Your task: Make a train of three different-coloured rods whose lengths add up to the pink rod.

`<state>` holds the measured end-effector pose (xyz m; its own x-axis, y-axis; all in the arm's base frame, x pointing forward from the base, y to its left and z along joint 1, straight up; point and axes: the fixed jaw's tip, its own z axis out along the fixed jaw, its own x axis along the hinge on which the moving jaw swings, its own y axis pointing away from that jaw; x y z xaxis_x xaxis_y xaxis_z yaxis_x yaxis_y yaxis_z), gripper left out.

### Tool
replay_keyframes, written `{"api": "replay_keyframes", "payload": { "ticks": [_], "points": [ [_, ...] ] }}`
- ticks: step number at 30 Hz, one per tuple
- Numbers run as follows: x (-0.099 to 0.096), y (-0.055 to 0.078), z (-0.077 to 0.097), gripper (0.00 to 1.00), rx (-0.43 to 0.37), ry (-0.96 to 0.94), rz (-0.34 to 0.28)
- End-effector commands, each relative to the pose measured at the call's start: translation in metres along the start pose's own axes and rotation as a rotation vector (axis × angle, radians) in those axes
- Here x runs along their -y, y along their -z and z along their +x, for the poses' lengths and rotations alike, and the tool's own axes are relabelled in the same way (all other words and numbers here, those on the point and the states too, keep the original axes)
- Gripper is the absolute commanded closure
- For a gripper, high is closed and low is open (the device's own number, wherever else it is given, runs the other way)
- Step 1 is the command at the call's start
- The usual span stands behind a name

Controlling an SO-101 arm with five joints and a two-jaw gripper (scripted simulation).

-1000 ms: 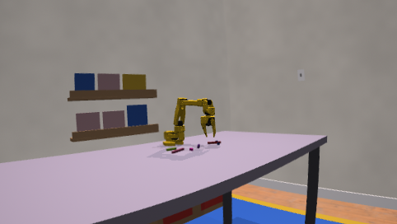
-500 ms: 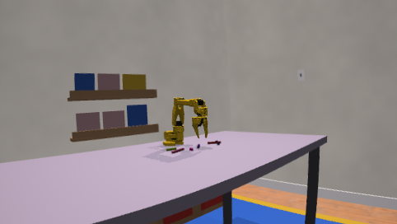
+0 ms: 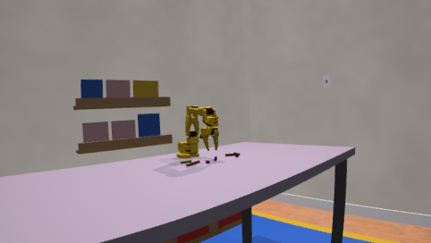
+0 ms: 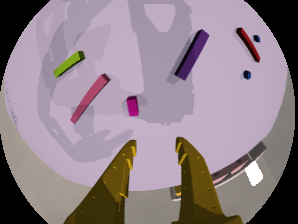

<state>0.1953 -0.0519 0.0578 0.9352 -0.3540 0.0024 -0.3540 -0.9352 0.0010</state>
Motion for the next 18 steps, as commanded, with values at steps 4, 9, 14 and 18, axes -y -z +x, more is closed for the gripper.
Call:
{"api": "replay_keyframes", "payload": {
  "ticks": [4, 9, 14, 18],
  "points": [
    [-0.0102, 0.0197, 0.0110, 0.81, -0.126, 0.062, 0.008],
    [-0.0128, 0.0196, 0.0108, 0.81, -0.126, 0.077, 0.006],
    [-0.0151, 0.0195, 0.0106, 0.81, -0.126, 0.090, 0.004],
    [-0.0155, 0.0195, 0.0106, 0.81, -0.126, 0.093, 0.003]
  ]
}}
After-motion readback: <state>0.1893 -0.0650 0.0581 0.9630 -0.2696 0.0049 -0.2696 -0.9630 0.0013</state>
